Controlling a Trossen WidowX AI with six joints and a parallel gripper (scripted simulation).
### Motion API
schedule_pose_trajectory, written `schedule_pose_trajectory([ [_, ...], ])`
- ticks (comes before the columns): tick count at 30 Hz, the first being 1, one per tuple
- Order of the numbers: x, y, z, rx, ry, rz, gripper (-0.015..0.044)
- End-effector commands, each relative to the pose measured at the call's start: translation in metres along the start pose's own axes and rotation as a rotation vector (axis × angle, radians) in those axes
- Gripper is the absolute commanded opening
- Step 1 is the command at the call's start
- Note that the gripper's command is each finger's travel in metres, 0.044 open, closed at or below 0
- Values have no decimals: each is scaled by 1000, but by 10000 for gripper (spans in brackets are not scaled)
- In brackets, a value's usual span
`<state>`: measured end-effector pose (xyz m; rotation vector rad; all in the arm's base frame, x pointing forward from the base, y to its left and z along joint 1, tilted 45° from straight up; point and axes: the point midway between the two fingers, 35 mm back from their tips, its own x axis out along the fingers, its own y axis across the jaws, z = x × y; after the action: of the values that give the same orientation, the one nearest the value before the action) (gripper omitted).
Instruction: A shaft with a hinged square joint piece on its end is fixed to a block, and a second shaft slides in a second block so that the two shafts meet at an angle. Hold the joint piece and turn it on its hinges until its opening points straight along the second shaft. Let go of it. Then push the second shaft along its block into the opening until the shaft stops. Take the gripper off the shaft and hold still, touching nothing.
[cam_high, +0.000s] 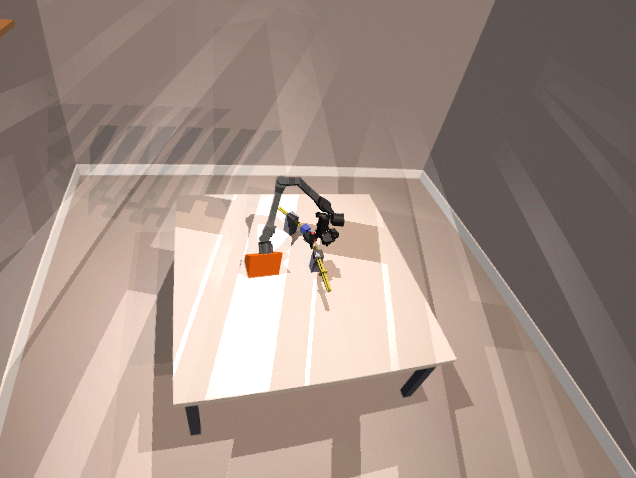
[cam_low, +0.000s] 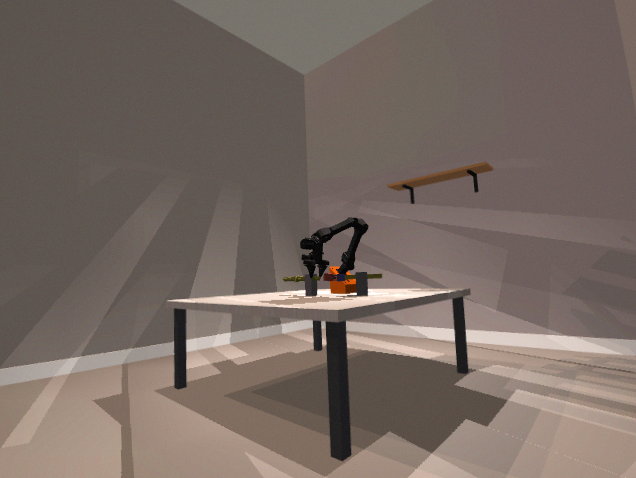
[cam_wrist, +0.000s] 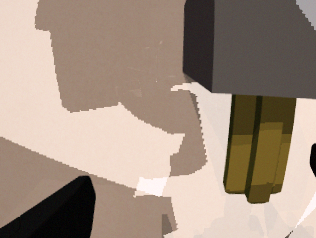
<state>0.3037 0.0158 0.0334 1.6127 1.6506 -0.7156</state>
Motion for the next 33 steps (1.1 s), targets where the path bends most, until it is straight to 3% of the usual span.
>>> schedule_pose_trajectory([
  [1, 8, -2, -1, 7, 5, -1, 440],
  [15, -1, -1, -70, 7, 8, 0, 440],
  [33, 19, -1, -72, 7, 8, 0, 440],
])
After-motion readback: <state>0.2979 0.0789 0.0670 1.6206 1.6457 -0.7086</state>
